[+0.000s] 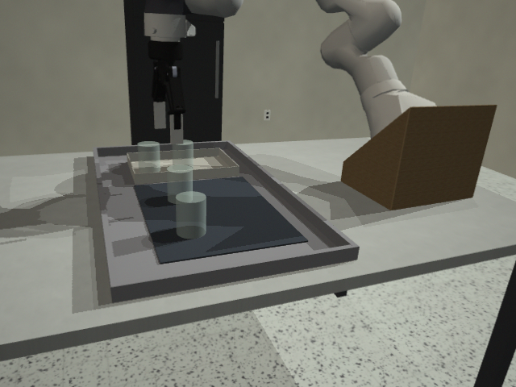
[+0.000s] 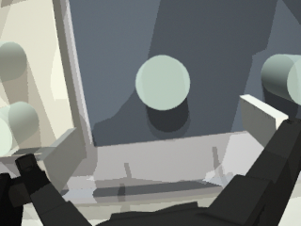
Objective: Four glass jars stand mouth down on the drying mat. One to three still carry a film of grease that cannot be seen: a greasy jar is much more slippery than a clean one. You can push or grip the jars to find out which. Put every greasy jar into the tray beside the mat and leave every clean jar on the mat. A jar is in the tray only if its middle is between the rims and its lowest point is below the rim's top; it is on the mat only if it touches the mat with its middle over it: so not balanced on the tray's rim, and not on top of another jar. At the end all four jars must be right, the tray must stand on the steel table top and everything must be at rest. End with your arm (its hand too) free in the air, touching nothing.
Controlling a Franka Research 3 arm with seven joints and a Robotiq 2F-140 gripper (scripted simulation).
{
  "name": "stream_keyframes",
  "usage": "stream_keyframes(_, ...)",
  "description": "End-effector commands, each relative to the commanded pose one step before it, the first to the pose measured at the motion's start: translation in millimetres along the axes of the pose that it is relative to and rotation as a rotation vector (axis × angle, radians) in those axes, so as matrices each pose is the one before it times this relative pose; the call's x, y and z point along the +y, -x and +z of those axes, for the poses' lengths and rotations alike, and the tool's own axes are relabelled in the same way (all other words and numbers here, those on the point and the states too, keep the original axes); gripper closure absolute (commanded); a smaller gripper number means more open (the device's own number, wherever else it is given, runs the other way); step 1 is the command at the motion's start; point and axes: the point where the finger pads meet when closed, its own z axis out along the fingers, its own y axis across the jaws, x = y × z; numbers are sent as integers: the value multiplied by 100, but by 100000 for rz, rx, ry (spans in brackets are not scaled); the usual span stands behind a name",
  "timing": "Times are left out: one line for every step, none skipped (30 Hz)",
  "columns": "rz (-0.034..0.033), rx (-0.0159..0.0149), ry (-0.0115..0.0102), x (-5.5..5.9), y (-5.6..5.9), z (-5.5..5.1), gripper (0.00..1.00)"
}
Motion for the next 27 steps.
stream_keyframes(7735,-524,325,3087,309,-163,0)
stream_keyframes(0,0,0,823,-46,0,0)
stream_keyframes(0,0,0,0,0,0,0)
stream_keyframes(0,0,0,0,0,0,0)
stream_keyframes(0,0,0,823,-46,0,0)
stream_keyframes(0,0,0,823,-46,0,0)
stream_keyframes(0,0,0,823,-46,0,0)
stream_keyframes(0,0,0,823,-46,0,0)
stream_keyframes(0,0,0,823,-46,0,0)
stream_keyframes(0,0,0,823,-46,0,0)
stream_keyframes(0,0,0,823,-46,0,0)
stream_keyframes(0,0,0,823,-46,0,0)
stream_keyframes(0,0,0,823,-46,0,0)
stream_keyframes(0,0,0,823,-46,0,0)
stream_keyframes(0,0,0,823,-46,0,0)
stream_keyframes(0,0,0,823,-46,0,0)
stream_keyframes(0,0,0,823,-46,0,0)
stream_keyframes(0,0,0,823,-46,0,0)
stream_keyframes(0,0,0,823,-46,0,0)
stream_keyframes(0,0,0,0,0,0,0)
stream_keyframes(0,0,0,0,0,0,0)
stream_keyframes(0,0,0,823,-46,0,0)
stream_keyframes(0,0,0,823,-46,0,0)
stream_keyframes(0,0,0,823,-46,0,0)
stream_keyframes(0,0,0,0,0,0,0)
stream_keyframes(0,0,0,0,0,616,0)
stream_keyframes(0,0,0,0,0,616,0)
